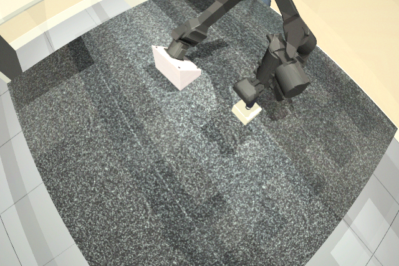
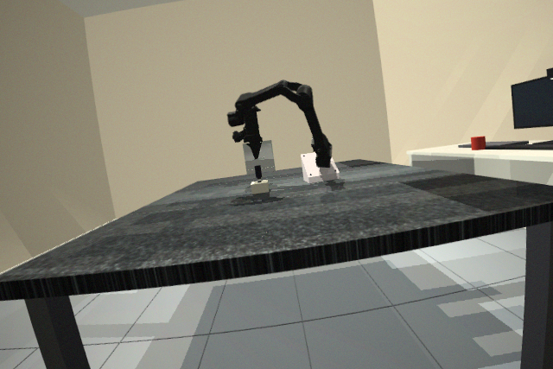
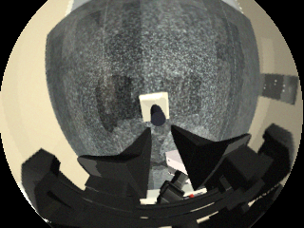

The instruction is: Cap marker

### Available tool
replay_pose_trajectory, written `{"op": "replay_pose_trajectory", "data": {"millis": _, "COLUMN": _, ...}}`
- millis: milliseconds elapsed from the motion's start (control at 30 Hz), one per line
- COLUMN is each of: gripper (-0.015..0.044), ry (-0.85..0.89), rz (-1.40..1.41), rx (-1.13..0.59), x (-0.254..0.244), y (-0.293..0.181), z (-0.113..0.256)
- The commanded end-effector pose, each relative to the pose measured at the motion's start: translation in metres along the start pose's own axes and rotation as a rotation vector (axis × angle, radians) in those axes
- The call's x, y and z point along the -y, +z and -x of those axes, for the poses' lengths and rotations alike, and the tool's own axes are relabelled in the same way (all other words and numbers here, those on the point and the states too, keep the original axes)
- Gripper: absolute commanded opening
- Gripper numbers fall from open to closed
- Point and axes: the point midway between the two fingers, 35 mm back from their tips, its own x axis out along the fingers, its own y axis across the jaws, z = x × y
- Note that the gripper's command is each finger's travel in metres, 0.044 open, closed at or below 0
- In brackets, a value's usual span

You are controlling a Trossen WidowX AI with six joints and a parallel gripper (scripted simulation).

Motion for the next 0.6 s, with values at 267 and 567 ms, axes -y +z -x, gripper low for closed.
{"op": "replay_pose_trajectory", "data": {"millis": 267, "gripper": 0.0, "ry": 0.001, "rz": 0.043, "rx": 0.002, "x": -0.0001, "y": 0.0, "z": -0.0005}}
{"op": "replay_pose_trajectory", "data": {"millis": 567, "gripper": 0.0, "ry": 0.001, "rz": 0.043, "rx": 0.002, "x": -0.0001, "y": 0.0001, "z": -0.0039}}
